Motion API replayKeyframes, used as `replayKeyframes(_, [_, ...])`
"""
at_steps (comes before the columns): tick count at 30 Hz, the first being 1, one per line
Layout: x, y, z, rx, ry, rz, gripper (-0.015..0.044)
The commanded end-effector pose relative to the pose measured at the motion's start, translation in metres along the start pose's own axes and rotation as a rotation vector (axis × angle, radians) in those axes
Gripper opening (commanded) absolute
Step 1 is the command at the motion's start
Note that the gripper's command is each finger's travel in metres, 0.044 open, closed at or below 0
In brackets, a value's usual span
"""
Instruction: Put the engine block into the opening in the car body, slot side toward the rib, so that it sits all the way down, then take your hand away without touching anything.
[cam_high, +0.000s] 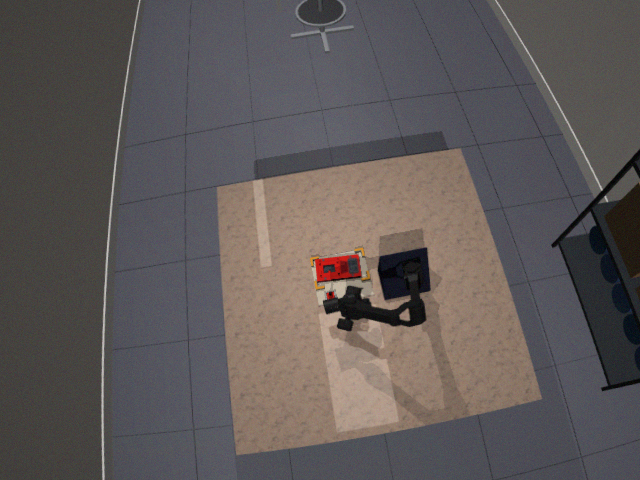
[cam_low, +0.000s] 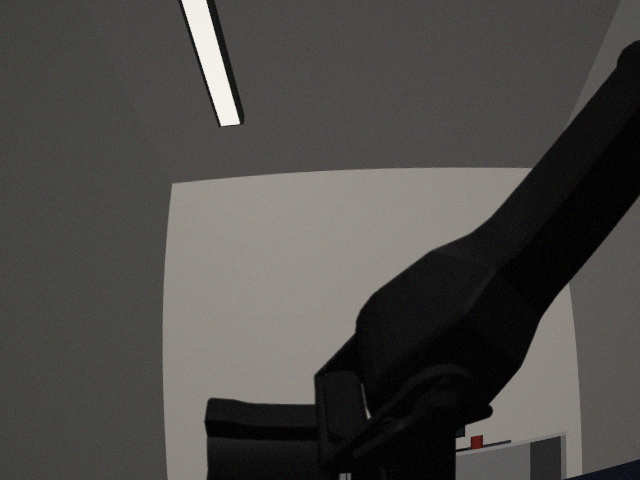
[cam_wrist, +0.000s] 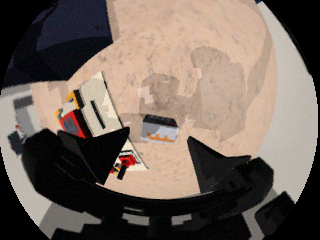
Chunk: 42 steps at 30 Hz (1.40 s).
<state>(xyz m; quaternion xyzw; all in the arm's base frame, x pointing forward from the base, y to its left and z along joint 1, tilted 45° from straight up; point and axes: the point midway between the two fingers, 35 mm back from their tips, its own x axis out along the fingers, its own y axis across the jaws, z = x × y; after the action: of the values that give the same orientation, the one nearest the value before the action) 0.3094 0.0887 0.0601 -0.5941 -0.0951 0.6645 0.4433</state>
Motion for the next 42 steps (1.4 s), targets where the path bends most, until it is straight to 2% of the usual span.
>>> replayKeyframes(1, [0.01, 0.002, 0.002, 0.012, -0.01, 0.002, 0.044])
replayKeyframes(8, [0.019, 0.002, 0.003, 0.012, -0.01, 0.001, 0.044])
replayKeyframes(17, [0.019, 0.002, 0.003, 0.012, -0.01, 0.001, 0.0204])
replayKeyframes(23, [0.019, 0.002, 0.003, 0.012, -0.01, 0.001, 0.0164])
replayKeyframes(29, [0.008, 0.001, 0.001, 0.012, -0.008, 0.004, 0.0006])
replayKeyframes(42, [-0.031, -0.001, -0.004, 0.012, -0.005, 0.012, 0.0])
